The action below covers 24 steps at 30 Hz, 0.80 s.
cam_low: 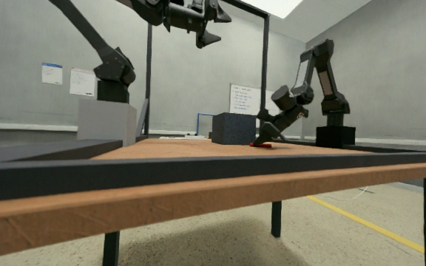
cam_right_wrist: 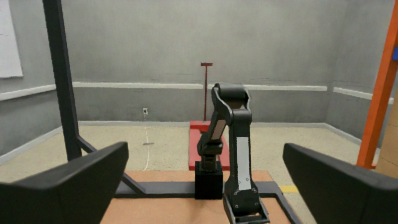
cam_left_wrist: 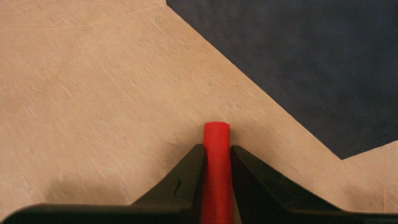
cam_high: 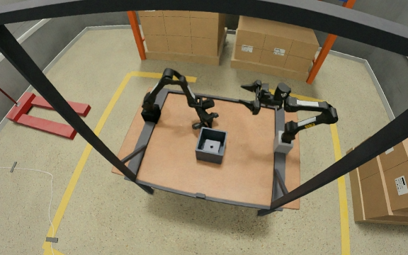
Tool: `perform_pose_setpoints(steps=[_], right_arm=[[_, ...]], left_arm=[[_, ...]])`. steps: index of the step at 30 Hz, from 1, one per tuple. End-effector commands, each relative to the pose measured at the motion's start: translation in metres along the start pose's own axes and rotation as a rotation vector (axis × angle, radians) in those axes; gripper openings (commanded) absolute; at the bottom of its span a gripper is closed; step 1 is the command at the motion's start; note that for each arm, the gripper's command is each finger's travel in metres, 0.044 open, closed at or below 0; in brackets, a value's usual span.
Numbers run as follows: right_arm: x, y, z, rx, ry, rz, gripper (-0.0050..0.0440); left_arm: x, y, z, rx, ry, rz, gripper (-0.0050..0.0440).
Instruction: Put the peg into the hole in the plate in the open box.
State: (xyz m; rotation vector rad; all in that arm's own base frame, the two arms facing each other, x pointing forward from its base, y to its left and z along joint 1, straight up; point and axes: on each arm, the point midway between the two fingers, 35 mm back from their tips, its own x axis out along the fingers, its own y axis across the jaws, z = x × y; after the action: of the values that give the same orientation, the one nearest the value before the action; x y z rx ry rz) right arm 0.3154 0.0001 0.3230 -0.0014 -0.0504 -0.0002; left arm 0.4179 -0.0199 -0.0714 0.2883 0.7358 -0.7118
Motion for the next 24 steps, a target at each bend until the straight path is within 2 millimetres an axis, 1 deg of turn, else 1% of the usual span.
perform_pose_setpoints(steps=[1, 16, 18, 24], right_arm=[[-0.001, -0.001, 0.011, 0.003, -0.026, -0.002, 0.0440], [-0.001, -0.001, 0.011, 0.003, -0.026, -0.002, 0.0440], [-0.001, -0.001, 0.011, 0.003, -0.026, -0.002, 0.0440], [-0.001, -0.001, 0.011, 0.003, -0.026, -0.002, 0.0440]], left_arm=[[-0.005, 0.006, 0.011, 0.017, -0.021, 0.017, 0.0066], [-0.005, 0.006, 0.011, 0.017, -0.021, 0.017, 0.0065], [-0.009, 0.008, 0.019, 0.022, -0.031, 0.023, 0.0065], [-0.015, 0.009, 0.024, 0.019, -0.032, 0.022, 0.0065]])
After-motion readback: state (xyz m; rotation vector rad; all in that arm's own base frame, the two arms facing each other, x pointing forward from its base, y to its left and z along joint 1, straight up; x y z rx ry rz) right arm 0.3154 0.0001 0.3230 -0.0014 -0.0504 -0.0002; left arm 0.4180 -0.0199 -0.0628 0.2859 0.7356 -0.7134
